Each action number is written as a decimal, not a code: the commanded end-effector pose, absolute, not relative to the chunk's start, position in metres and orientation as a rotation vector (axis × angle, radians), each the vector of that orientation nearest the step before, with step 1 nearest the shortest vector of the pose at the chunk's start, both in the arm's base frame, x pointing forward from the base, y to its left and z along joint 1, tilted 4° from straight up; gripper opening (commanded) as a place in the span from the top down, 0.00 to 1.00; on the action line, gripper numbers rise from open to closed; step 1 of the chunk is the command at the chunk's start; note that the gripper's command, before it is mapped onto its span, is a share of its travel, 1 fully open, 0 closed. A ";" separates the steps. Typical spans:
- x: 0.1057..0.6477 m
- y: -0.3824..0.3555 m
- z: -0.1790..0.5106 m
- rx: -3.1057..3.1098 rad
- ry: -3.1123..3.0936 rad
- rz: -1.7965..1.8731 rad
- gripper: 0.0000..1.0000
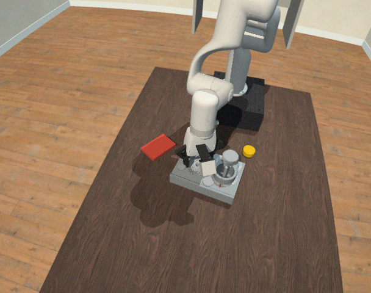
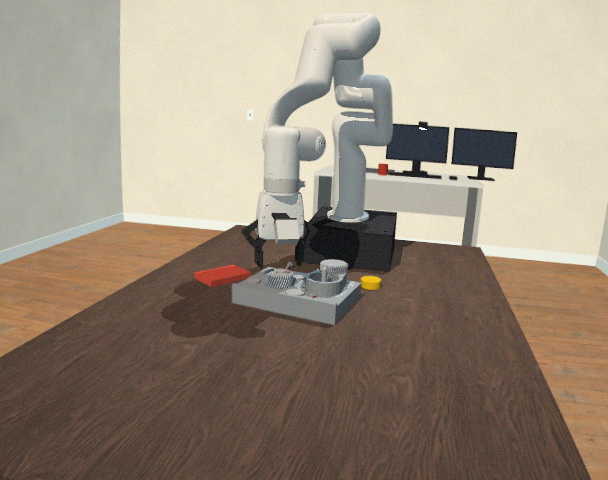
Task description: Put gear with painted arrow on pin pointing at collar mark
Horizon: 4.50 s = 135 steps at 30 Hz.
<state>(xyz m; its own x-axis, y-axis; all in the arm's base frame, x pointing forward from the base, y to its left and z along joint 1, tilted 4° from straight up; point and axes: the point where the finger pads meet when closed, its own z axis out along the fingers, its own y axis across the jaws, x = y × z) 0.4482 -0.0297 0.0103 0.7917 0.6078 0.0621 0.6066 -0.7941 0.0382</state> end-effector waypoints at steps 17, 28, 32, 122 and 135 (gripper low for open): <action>0.450 -0.030 0.012 2.956 1.002 0.117 0.07; 0.450 -0.030 0.012 2.956 1.002 0.117 0.07; 0.450 -0.030 0.011 2.956 1.002 0.117 0.07; 0.453 -0.030 -0.027 2.956 1.002 0.117 1.00; 0.453 -0.030 -0.027 2.956 1.002 0.117 1.00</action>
